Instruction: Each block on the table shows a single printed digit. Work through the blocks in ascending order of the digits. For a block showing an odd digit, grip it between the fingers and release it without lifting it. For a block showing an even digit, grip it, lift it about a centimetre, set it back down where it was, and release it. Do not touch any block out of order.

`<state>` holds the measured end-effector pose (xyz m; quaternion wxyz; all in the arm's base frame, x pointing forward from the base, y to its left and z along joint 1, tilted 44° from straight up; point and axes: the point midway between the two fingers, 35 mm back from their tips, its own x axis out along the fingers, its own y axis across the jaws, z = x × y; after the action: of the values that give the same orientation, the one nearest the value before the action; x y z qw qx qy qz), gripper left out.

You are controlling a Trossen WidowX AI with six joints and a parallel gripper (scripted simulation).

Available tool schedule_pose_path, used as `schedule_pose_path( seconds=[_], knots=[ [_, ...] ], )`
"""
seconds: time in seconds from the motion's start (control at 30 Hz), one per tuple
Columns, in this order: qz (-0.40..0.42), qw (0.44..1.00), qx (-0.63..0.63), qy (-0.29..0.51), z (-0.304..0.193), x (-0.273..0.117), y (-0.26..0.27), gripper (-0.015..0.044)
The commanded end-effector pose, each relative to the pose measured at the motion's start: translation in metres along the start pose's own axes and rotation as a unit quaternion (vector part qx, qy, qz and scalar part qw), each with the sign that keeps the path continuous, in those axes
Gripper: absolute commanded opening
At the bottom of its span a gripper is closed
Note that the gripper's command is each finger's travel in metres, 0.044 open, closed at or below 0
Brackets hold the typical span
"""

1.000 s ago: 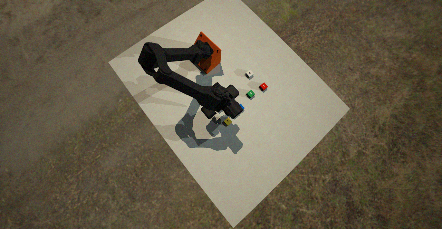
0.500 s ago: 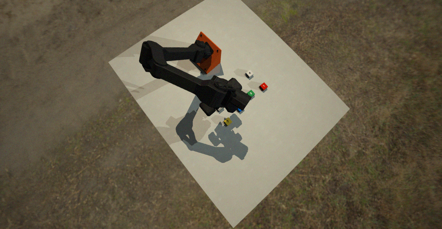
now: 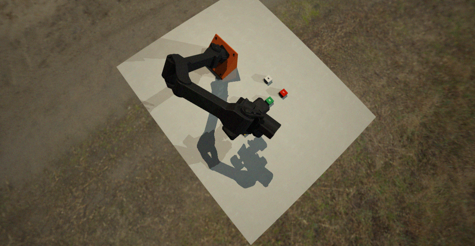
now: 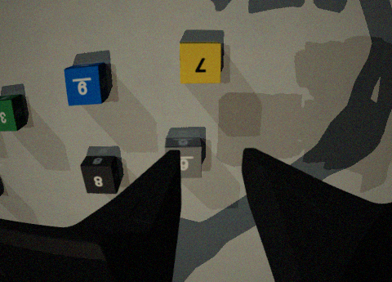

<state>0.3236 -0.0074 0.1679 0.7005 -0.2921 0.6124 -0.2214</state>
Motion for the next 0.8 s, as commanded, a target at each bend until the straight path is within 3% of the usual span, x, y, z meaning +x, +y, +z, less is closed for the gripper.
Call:
schedule_pose_path(
  seconds=[0.0, 0.1, 0.33, 0.47, 0.77],
  knots=[
    [-0.002, 1.0, -0.003, 0.004, 0.024, 0.004, -0.006, 0.012],
    [-0.002, 1.0, -0.003, 0.004, 0.024, 0.004, -0.006, 0.012],
    [-0.004, 1.0, -0.003, 0.003, 0.023, 0.082, -0.007, 0.0304],
    [-0.004, 1.0, -0.003, 0.003, 0.023, 0.085, -0.007, 0.04],
    [-0.004, 1.0, -0.003, 0.003, 0.023, 0.095, -0.007, 0.04]
  ],
)
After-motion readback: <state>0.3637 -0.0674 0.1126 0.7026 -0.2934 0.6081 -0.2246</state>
